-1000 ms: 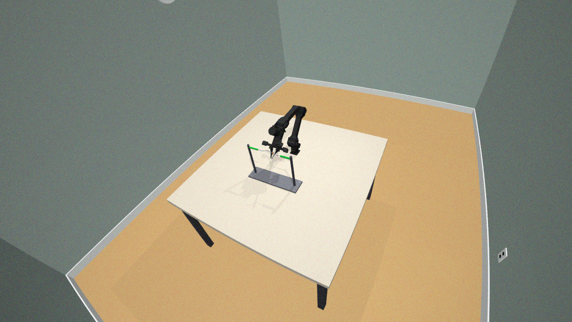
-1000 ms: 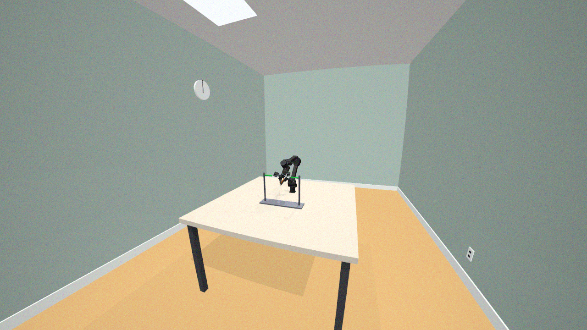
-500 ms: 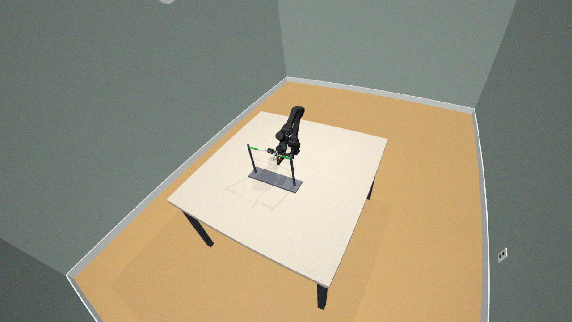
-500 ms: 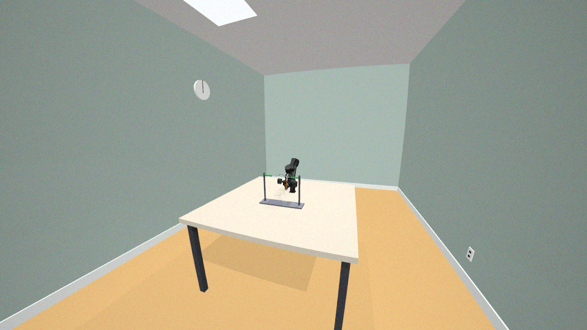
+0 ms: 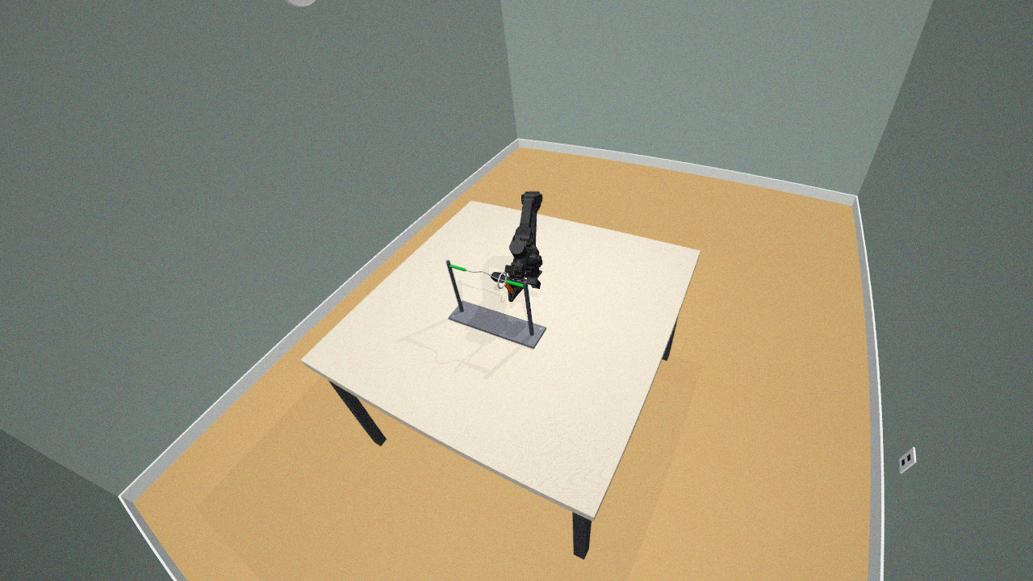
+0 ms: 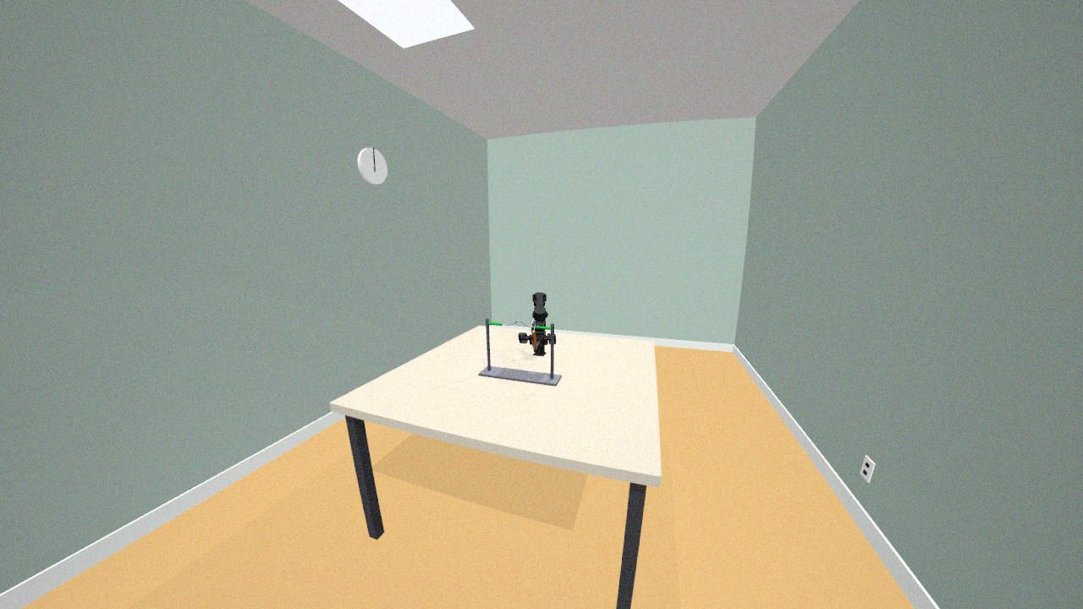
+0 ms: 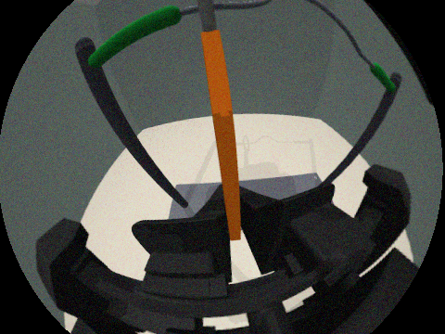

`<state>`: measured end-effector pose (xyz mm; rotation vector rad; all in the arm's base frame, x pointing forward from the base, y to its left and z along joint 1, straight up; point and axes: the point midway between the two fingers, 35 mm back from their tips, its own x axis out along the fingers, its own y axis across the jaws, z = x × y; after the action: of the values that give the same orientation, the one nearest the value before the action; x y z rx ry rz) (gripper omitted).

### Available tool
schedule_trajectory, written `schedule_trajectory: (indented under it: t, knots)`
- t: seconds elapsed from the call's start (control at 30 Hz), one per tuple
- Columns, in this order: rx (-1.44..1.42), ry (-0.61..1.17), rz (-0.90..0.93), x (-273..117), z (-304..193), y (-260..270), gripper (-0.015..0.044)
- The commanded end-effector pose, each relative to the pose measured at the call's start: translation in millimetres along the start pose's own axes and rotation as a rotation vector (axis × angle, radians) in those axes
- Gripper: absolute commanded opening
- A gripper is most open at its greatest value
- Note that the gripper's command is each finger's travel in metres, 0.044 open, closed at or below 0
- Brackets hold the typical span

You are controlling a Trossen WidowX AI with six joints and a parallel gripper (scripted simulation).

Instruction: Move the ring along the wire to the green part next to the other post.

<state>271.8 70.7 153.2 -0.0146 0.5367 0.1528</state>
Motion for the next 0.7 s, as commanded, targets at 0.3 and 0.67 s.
schedule_trajectory:
  t: [0.3,0.67]
  knots:
    - [0.041,-0.008,0.000,3.0,-0.9,17.3,-0.0150]
    - [0.044,-0.013,0.001,4.4,-0.4,29.2,-0.0150]
